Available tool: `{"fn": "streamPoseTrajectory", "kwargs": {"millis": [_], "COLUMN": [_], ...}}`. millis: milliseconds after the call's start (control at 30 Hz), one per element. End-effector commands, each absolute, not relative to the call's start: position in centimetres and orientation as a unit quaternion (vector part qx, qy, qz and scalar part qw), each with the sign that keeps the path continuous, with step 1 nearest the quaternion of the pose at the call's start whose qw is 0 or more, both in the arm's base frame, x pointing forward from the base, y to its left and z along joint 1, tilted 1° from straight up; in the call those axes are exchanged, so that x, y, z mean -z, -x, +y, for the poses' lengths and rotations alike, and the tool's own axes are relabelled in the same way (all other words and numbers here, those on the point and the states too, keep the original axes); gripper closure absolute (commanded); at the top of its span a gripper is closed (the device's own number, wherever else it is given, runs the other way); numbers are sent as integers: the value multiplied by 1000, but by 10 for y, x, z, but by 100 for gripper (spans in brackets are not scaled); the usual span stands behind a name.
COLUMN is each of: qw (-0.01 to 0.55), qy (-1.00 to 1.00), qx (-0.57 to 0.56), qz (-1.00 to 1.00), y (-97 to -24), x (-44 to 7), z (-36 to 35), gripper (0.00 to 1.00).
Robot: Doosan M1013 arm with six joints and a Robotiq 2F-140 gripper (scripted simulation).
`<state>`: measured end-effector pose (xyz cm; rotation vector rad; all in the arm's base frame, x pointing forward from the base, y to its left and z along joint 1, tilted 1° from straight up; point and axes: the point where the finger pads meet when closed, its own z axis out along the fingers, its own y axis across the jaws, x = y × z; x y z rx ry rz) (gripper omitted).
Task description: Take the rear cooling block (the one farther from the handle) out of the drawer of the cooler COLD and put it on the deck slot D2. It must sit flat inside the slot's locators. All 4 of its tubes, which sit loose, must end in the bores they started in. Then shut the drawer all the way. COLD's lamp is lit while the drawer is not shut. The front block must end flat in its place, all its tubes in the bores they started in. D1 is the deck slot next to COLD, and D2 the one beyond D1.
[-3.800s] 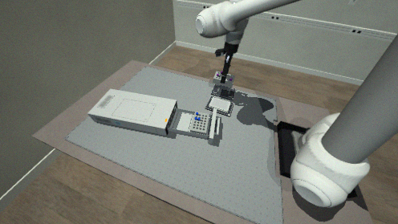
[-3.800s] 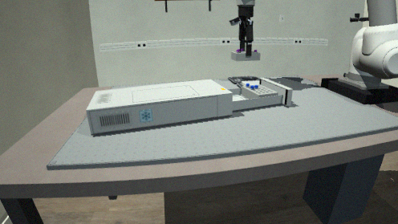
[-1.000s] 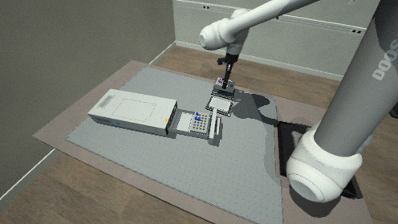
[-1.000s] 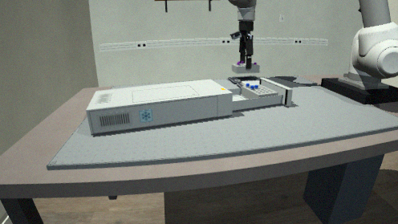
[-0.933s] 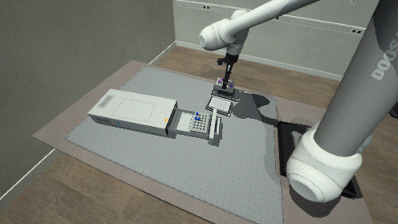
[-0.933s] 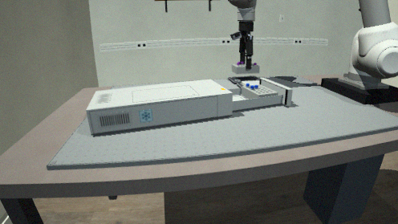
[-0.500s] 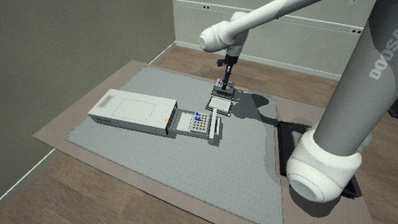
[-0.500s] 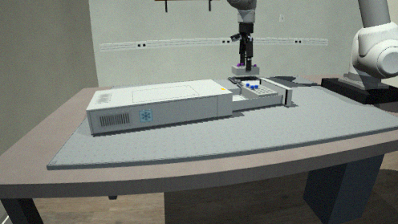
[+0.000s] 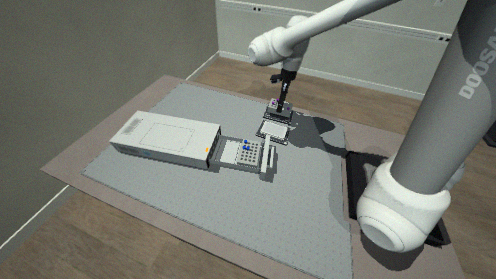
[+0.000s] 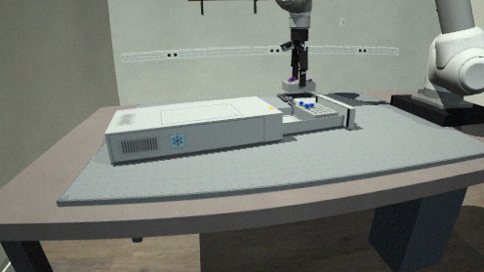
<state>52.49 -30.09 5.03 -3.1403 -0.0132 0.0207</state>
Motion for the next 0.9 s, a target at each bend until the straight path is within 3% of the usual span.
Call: {"fn": "streamPoseTrajectory", "kwargs": {"millis": [0, 867], "qw": [-2, -2], "qy": [1000, 1000], "qx": [-5, -5], "qz": [-5, -5], "y": [-526, -526], "x": [-58, -69], "z": [-305, -305], "gripper": [90, 90]}}
